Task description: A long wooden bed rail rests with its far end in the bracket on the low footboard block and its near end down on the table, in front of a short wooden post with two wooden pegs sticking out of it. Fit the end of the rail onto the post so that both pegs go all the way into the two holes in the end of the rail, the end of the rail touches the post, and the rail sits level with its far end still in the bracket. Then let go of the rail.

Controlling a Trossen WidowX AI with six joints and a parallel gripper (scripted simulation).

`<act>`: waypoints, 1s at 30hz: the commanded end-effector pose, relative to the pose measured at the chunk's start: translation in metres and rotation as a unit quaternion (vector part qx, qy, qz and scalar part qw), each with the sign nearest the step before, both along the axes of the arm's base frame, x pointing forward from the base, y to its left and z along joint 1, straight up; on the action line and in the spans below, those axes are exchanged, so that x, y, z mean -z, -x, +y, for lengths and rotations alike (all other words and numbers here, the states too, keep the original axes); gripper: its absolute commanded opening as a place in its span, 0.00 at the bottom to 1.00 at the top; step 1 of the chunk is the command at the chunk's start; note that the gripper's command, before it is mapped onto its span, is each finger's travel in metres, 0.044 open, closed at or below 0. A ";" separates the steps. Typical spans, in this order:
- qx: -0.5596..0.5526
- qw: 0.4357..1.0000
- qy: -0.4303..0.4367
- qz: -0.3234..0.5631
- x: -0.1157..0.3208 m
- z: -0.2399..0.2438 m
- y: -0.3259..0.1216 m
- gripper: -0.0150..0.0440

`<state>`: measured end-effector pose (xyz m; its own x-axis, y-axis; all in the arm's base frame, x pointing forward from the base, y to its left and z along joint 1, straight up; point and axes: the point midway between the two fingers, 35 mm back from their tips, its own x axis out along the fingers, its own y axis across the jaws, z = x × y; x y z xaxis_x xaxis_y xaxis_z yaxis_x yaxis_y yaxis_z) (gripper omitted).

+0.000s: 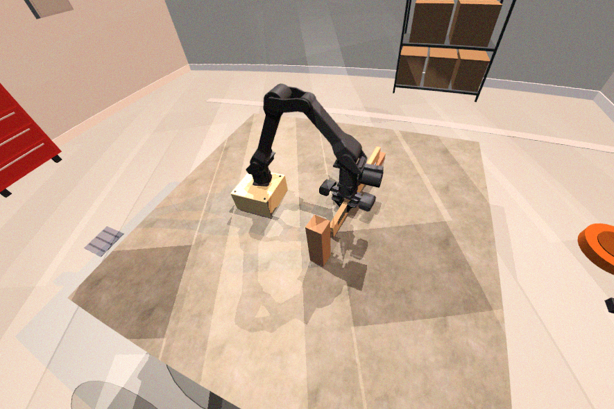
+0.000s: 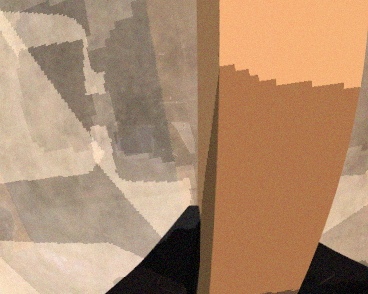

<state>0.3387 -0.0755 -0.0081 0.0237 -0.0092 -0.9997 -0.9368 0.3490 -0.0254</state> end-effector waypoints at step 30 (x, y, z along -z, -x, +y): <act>-0.003 1.000 -0.002 -0.007 -0.022 -0.001 -0.006 0.25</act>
<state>0.3406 -0.0765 0.0061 0.0188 -0.0087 -0.9998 -0.9373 0.3479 -0.0207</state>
